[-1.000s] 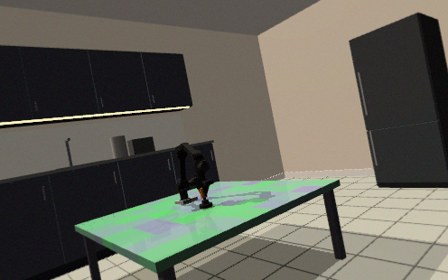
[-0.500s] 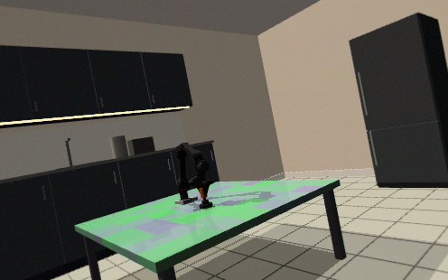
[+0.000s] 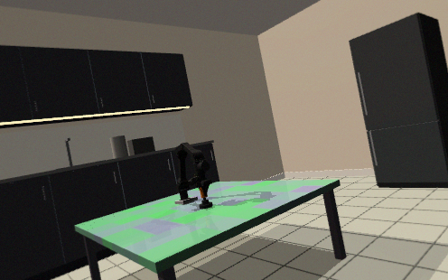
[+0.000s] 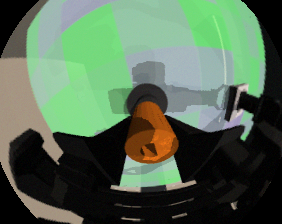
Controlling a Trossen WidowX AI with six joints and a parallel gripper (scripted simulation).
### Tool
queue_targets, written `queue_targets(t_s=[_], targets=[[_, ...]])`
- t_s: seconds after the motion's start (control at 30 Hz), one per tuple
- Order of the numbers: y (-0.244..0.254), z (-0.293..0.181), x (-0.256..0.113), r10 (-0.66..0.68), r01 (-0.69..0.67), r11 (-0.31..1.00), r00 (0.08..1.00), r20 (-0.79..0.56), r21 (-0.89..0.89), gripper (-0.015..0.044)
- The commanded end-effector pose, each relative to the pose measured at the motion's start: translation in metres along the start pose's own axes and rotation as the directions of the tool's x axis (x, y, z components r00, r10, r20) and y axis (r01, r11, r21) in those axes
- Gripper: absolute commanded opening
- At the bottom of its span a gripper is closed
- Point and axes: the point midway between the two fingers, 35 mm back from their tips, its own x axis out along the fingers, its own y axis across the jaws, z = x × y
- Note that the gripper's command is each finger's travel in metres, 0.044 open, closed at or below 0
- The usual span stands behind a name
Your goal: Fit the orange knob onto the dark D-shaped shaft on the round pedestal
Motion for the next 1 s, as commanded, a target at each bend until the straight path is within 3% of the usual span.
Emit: queue_targets(t_s=[0.0,0.97], targets=[[0.0015,0.0,-0.0002,0.004,-0.004,0.999,1.0,0.001,0.037,0.0],[-0.0012,0.0006,0.0041,0.004,-0.004,0.999,1.0,0.002,0.037,0.0]])
